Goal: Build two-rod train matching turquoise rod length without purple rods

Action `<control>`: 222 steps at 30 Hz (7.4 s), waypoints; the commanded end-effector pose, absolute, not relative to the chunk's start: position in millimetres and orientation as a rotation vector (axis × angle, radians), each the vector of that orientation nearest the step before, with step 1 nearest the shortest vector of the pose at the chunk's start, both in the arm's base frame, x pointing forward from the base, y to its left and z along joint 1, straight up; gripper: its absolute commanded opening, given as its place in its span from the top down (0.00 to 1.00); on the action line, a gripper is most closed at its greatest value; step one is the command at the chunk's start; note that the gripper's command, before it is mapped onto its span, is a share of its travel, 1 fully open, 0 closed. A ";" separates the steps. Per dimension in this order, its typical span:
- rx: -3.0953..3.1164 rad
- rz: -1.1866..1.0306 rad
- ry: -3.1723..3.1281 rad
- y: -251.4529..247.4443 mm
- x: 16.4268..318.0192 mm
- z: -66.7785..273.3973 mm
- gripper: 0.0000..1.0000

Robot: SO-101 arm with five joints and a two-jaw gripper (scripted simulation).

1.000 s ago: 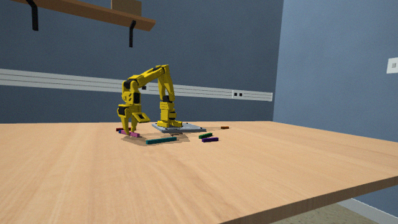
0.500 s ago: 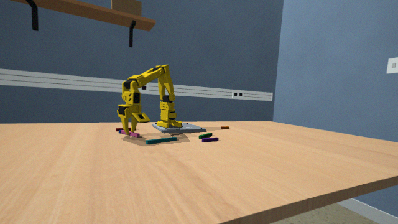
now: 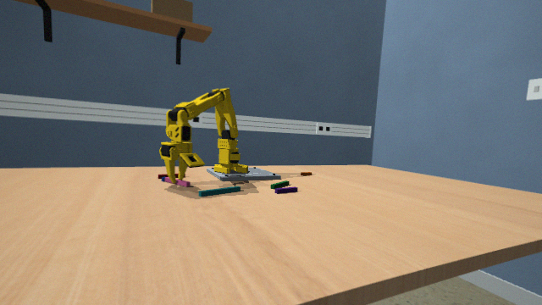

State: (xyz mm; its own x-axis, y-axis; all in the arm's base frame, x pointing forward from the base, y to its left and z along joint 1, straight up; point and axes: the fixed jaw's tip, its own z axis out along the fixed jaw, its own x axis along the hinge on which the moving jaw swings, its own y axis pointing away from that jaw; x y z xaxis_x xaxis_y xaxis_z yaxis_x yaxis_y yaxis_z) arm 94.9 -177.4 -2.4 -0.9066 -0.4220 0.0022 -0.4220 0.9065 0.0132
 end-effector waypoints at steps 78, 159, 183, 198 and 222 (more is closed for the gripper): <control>0.685 0.003 -3.066 -182.4 96.1 0.6 0.94; 0.685 0.003 -3.066 -175.4 92.9 10.0 0.83; 0.685 0.003 -3.066 -175.1 92.8 24.3 0.83; 0.685 0.003 -3.066 -175.5 93.1 42.4 0.83; 0.685 0.003 -3.066 -174.8 92.8 53.8 0.83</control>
